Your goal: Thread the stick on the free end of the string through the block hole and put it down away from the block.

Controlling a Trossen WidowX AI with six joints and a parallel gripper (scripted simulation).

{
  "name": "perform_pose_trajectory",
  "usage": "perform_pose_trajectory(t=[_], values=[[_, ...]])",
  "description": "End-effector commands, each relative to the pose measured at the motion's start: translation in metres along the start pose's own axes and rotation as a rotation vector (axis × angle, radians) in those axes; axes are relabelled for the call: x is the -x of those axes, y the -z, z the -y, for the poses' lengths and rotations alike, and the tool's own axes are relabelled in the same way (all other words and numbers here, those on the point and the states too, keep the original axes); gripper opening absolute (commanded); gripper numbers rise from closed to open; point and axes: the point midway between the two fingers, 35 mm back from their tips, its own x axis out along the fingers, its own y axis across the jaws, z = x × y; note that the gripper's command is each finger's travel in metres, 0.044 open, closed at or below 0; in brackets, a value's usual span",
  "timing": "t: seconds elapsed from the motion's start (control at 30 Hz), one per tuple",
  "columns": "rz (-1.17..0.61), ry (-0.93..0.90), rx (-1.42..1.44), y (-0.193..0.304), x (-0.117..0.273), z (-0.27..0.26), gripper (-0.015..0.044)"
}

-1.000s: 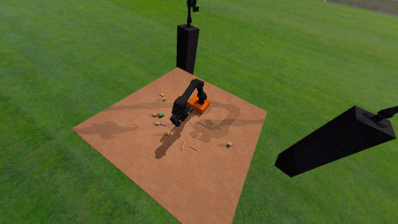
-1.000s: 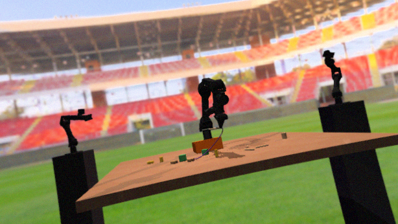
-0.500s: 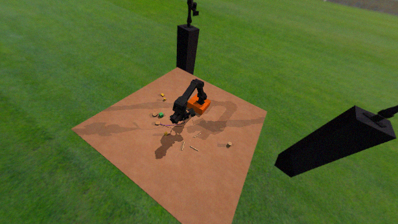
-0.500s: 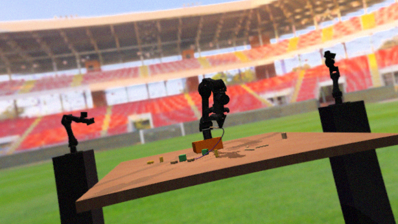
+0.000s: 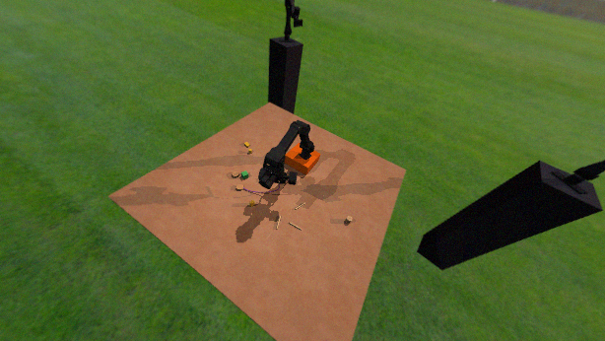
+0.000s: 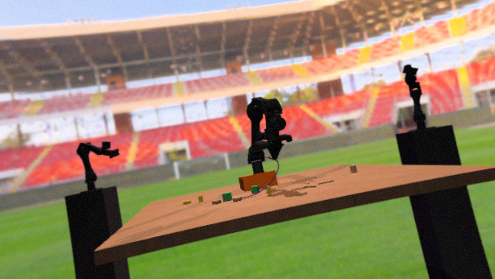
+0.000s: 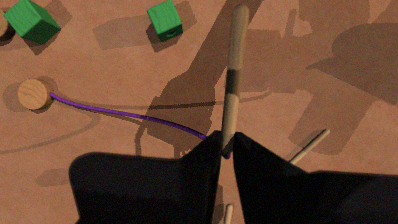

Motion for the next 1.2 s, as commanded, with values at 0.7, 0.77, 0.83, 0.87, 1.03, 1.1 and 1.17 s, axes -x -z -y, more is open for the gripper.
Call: perform_pose_trajectory(t=[0.7, 0.77, 0.83, 0.87, 1.03, 1.1, 1.17], values=[[0.007, -0.115, 0.057, 0.018, 0.006, -0.001, 0.0000], [0.008, -0.122, 0.078, 0.019, 0.006, -0.001, 0.0000], [0.008, -0.122, 0.078, 0.019, 0.006, -0.001, 0.0000], [0.008, -0.122, 0.078, 0.019, 0.006, -0.001, 0.0000], [0.016, -0.154, 0.191, 0.025, 0.008, -0.002, 0.0000], [0.021, -0.173, 0.257, 0.029, 0.009, -0.002, 0.0000], [0.028, -0.191, 0.322, 0.032, 0.010, -0.003, 0.0000]])
